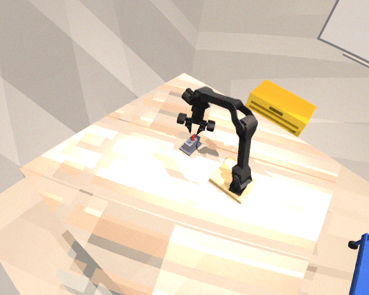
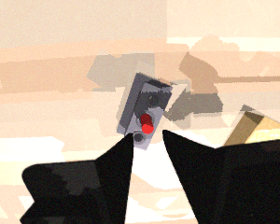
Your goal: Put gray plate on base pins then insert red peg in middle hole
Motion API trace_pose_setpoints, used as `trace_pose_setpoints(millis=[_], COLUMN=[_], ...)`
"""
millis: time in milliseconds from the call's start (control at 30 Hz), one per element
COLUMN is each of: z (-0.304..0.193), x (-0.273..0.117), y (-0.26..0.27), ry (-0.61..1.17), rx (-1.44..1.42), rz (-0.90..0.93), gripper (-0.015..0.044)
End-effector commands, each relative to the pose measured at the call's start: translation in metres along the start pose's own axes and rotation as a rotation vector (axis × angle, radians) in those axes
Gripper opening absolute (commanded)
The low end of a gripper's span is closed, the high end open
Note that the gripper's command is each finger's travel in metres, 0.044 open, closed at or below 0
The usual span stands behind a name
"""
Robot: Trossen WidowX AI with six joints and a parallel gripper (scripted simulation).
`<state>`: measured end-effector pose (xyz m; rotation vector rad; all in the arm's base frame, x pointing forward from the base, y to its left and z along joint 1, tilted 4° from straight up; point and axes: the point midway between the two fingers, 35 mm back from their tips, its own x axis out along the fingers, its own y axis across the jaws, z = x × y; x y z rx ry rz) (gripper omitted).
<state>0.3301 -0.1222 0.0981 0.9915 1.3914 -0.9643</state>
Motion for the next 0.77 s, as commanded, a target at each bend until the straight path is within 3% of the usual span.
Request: trace_pose_setpoints(millis=[0,733], z=[0.000,-0.003], x=[-0.003,-0.015], y=[0.000,0.000], ry=[-0.004,-0.004], rx=[0.000,0.000], rz=[0.000,0.000], gripper=[0.0150,0.0150])
